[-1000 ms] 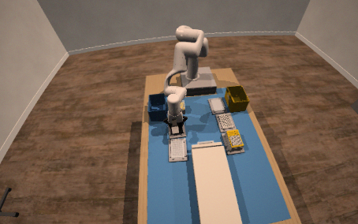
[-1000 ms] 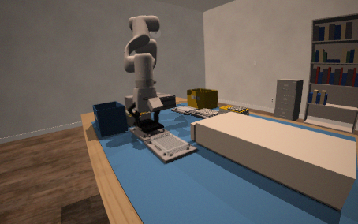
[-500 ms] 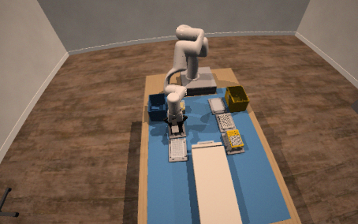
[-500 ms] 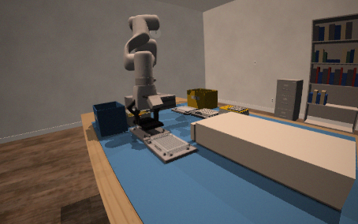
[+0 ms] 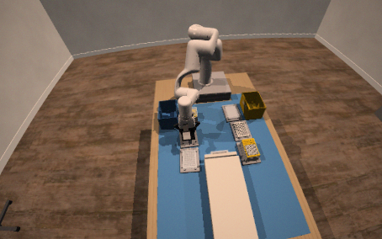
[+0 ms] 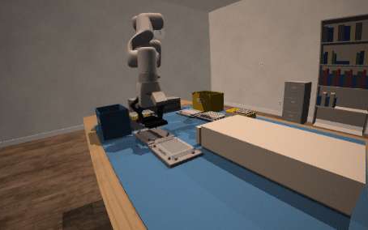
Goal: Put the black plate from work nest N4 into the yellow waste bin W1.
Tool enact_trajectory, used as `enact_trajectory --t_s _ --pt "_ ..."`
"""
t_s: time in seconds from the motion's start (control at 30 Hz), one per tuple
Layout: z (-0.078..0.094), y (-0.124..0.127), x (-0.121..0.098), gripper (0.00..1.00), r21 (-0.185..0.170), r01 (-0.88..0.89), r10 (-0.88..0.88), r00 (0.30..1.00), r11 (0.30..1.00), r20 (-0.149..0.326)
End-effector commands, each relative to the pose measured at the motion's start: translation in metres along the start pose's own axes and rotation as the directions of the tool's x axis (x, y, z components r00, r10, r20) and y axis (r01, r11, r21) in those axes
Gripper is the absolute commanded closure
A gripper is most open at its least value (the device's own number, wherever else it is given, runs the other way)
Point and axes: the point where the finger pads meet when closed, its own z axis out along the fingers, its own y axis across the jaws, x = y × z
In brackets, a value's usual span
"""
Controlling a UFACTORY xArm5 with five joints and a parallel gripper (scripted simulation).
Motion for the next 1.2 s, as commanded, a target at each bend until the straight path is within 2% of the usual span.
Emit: enact_trajectory --t_s 0.0,1.17 --pt "-0.008 0.001 0.002 1.0 -0.002 0.0 0.0 1.0 1.0 -0.005" --pt "-0.06 0.001 0.001 1.0 -0.002 0.0 0.0 1.0 1.0 -0.005"
